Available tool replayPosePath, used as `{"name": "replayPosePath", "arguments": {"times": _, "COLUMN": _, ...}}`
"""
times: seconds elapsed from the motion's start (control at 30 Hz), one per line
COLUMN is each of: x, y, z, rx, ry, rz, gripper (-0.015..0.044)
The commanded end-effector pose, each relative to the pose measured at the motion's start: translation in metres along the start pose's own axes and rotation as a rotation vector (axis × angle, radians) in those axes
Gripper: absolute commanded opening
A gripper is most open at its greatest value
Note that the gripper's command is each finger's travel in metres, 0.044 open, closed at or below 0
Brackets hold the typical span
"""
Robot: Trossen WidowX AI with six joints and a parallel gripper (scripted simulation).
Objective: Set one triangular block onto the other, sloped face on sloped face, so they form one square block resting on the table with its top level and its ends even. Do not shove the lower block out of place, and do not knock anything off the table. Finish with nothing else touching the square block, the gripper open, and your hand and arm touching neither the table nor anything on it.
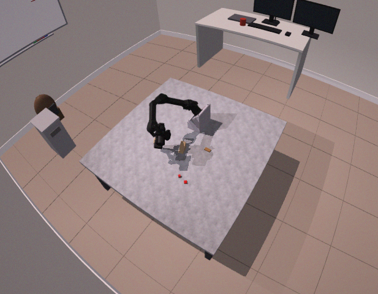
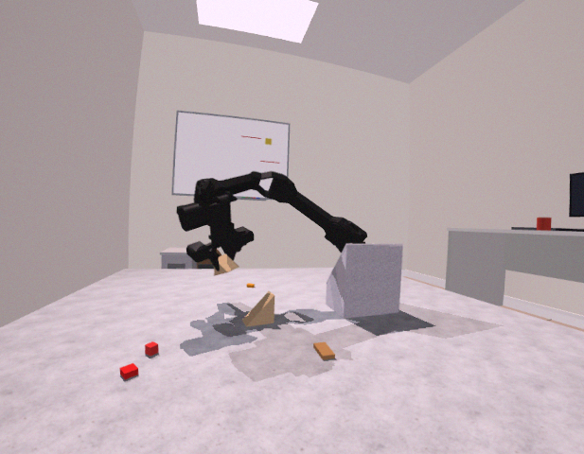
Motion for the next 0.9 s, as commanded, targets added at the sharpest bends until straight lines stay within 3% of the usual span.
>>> {"name": "replayPosePath", "arguments": {"times": 0.0, "x": 0.000, "y": 0.001, "z": -0.006, "rx": -0.097, "ry": -0.038, "rz": -0.009, "gripper": 0.0000}}
{"name": "replayPosePath", "arguments": {"times": 0.87, "x": 0.003, "y": 0.008, "z": -0.036, "rx": -0.826, "ry": -0.222, "rz": -0.183, "gripper": 0.0000}}
Point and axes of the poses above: the point midway between the two fingers, 35 mm back from their tips, its own x axis out along the fingers, its own y axis across the jaws, z = x × y, the point moved 10 cm from there along -x, back along the fingers, and after that the axes turned 1 degree about -x, right-handed, at the moved point
